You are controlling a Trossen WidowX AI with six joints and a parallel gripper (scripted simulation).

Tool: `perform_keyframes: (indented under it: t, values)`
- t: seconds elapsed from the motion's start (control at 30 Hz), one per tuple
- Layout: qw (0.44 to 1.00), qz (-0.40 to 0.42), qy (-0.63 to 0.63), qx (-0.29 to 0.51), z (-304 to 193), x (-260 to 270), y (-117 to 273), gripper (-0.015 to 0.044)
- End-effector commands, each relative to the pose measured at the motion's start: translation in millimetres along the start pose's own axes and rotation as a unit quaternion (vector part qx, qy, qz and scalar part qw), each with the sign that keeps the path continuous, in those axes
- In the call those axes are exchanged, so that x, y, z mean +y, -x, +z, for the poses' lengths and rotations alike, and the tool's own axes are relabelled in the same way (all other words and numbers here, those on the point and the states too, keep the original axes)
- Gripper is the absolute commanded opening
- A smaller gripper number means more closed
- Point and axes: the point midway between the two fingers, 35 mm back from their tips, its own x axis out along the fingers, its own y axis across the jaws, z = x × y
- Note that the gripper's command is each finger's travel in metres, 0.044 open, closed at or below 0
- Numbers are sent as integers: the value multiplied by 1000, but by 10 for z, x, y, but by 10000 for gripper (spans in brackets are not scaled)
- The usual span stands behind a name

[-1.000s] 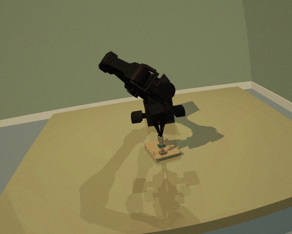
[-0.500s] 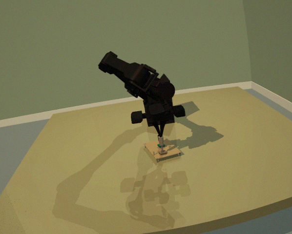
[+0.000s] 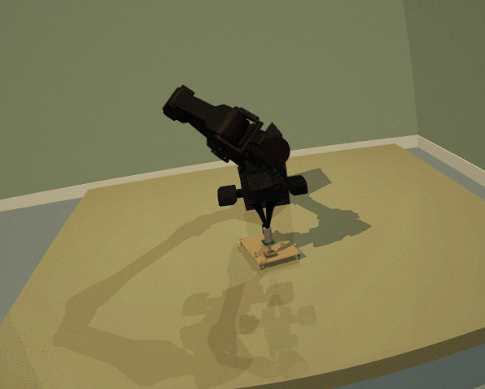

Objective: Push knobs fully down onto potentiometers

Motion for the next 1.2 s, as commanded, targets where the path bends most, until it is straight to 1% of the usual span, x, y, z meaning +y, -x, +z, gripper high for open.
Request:
perform_keyframes:
  t: [0.0, 1.17]
  values:
    - [1000, -4, -9, 10, 3, -34, -208, 0]
    - [1000, -4, -9, 10, 1, -35, -302, 0]
